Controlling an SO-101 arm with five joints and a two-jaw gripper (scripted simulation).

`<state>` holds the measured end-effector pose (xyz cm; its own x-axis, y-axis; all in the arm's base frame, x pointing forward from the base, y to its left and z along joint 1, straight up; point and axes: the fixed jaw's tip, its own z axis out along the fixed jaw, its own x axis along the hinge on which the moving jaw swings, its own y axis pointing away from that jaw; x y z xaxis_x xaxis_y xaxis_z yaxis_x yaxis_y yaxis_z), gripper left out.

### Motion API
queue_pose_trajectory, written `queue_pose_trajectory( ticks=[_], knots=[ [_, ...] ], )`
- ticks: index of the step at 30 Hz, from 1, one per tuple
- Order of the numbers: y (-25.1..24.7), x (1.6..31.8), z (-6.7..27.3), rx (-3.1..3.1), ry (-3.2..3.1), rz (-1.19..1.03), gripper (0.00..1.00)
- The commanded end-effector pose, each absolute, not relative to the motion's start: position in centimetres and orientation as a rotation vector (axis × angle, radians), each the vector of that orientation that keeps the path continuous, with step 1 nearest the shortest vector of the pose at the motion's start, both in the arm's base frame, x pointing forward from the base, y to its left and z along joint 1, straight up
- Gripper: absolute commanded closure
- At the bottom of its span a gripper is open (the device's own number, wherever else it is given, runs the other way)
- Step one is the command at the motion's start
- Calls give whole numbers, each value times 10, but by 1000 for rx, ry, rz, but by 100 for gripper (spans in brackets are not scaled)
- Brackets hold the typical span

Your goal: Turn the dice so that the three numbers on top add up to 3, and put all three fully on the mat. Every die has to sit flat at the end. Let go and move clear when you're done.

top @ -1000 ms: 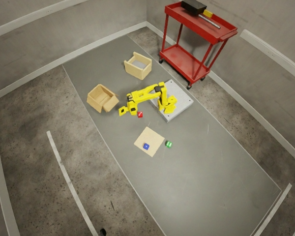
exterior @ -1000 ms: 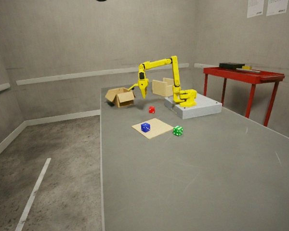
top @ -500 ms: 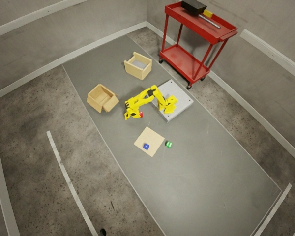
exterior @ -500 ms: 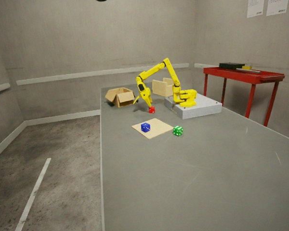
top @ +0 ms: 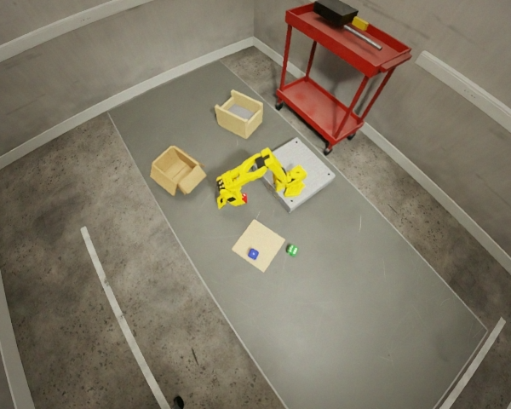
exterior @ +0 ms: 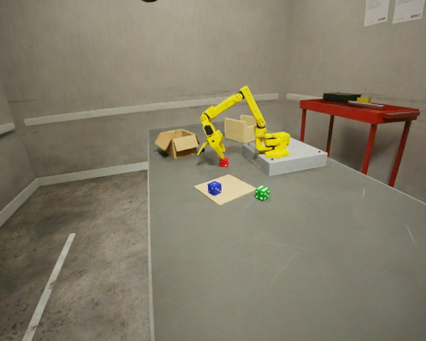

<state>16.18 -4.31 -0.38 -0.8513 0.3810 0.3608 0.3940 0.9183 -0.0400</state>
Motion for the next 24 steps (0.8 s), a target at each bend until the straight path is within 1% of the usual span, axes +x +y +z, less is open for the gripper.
queue_pose_trajectory(
  ticks=[1,24],
  knots=[
    [-41,162,-4,-567,-2703,-48,65],
    [-42,162,-12,-567,-2703,-48,65]
  ],
)
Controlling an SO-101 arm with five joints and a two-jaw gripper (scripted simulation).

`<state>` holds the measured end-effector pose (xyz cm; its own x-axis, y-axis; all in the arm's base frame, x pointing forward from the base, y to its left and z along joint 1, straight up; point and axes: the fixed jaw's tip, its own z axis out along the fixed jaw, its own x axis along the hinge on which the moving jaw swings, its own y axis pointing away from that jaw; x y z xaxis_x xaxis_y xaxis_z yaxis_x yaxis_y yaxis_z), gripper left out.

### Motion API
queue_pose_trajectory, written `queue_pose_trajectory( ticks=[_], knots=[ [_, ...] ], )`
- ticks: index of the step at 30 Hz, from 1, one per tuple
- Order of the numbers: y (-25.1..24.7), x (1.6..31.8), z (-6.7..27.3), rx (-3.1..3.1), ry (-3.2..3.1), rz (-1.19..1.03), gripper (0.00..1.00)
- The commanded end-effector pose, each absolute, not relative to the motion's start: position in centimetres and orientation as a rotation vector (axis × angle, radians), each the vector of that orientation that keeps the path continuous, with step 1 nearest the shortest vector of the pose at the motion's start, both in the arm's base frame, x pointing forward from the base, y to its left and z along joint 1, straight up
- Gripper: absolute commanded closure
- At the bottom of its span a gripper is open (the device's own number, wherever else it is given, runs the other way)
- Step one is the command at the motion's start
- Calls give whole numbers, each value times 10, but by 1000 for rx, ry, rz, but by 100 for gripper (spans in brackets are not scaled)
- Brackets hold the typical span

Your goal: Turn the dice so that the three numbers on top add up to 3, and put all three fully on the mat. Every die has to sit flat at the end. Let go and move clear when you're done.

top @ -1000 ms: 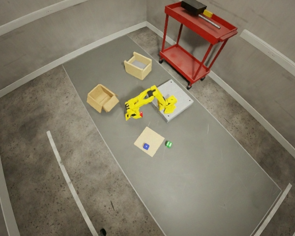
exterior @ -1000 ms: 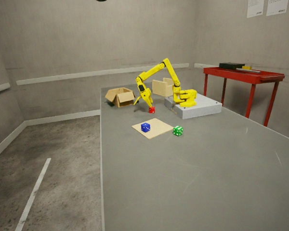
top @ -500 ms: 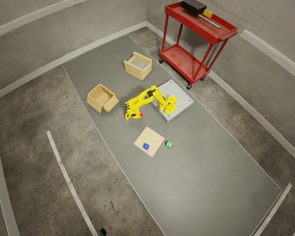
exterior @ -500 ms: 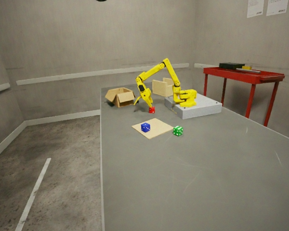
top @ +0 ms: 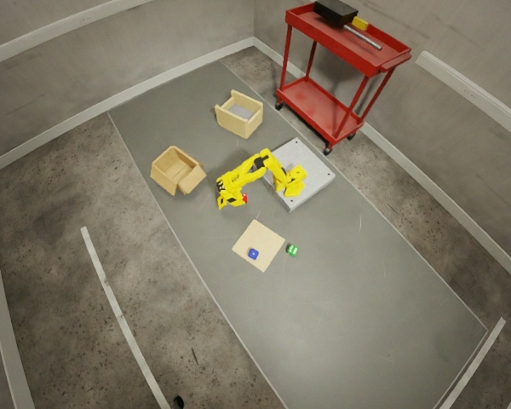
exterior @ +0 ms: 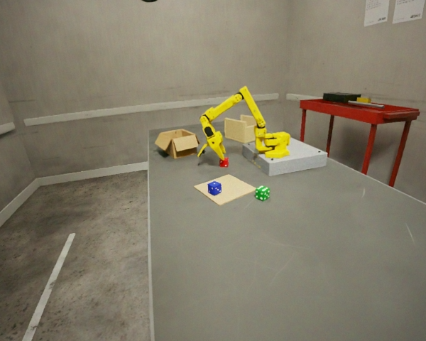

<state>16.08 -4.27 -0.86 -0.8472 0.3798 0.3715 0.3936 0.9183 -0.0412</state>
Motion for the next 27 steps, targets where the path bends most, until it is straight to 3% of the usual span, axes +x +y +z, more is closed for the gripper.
queue_pose_trajectory(
  ticks=[1,27],
  knots=[
    [-42,162,-13,-567,-2703,-48,65],
    [-41,162,-34,-567,-2703,-48,65]
  ],
)
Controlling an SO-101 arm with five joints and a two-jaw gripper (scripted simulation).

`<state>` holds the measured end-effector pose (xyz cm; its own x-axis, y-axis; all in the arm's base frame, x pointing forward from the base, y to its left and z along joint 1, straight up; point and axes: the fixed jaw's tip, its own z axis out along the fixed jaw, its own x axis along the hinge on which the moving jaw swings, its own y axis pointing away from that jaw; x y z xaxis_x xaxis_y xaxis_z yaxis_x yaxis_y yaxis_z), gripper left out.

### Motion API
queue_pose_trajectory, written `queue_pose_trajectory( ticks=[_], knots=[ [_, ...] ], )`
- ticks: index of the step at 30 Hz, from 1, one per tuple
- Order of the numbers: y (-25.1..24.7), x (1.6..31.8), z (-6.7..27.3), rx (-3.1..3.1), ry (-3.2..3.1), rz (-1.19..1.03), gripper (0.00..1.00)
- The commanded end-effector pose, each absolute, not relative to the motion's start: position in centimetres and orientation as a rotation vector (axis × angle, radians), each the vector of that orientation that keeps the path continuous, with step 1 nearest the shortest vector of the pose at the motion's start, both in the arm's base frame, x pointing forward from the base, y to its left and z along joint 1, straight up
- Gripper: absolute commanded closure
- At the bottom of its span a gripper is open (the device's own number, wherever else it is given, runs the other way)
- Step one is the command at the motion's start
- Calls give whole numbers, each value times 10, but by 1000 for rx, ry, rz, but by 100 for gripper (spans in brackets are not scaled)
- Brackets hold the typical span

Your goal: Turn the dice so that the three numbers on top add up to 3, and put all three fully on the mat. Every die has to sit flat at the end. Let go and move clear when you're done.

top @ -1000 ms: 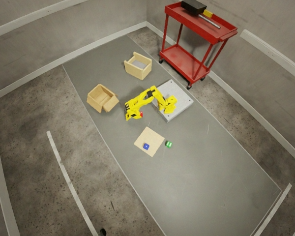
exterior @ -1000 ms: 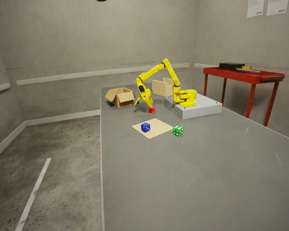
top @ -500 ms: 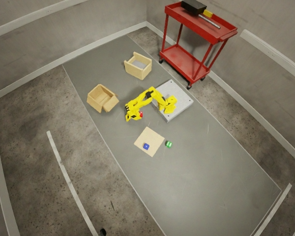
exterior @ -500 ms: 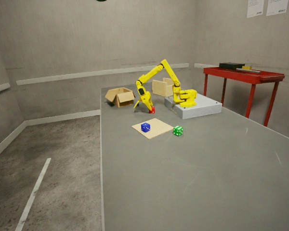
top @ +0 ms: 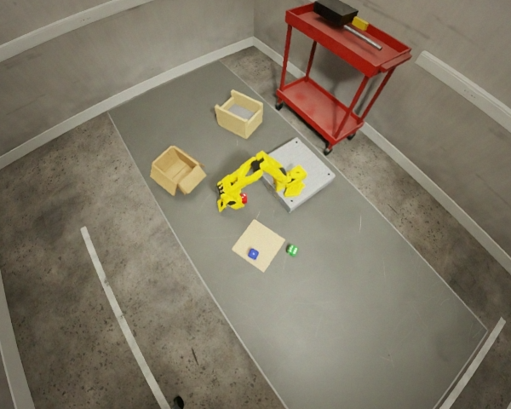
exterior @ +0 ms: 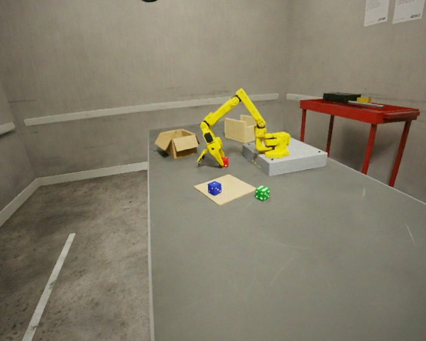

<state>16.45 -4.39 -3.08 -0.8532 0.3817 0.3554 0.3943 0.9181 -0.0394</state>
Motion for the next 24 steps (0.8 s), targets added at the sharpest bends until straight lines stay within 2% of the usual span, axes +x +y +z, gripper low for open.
queue_pose_trajectory(
  ticks=[1,24],
  knots=[
    [-41,162,-35,-567,-2703,-48,65],
    [-44,161,-35,-568,-2701,-56,70]
  ],
)
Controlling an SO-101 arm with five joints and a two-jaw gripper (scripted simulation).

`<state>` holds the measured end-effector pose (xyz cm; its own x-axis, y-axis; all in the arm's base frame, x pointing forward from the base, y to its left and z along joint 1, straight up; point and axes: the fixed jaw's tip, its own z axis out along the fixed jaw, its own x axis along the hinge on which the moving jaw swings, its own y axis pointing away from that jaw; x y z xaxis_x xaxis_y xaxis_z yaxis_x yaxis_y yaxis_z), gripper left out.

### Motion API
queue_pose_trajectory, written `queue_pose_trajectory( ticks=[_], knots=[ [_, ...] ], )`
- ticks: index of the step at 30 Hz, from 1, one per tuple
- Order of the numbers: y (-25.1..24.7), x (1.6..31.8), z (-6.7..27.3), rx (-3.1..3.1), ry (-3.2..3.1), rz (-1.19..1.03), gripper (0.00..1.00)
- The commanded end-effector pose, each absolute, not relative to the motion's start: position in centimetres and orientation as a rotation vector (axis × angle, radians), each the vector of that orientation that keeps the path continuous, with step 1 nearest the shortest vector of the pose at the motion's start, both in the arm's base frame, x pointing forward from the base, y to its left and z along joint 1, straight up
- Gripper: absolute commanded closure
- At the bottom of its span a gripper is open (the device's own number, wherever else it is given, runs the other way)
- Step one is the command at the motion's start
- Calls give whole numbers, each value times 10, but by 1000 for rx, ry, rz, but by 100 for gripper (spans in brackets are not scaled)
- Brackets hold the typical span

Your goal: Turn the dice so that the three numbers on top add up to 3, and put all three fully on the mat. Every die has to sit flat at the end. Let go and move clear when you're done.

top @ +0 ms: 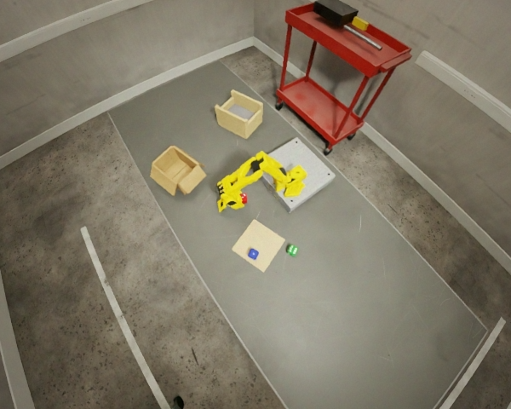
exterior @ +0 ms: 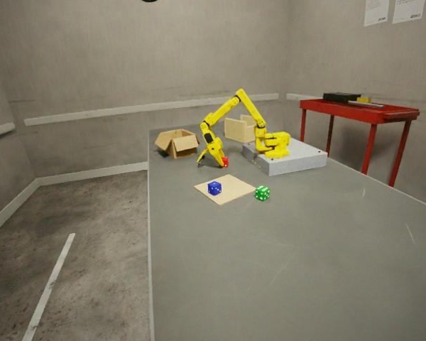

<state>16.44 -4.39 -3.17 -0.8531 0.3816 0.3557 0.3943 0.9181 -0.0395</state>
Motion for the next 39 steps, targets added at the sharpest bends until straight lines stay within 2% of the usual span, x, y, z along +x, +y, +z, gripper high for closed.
queue_pose_trajectory(
  ticks=[1,14,35,39],
  knots=[
    [-44,161,-35,-568,-2701,-57,70],
    [-49,158,-35,-571,-2699,-75,80],
    [-51,158,-35,-572,-2698,-83,84],
    [-51,158,-35,-572,-2698,-83,89]
  ],
)
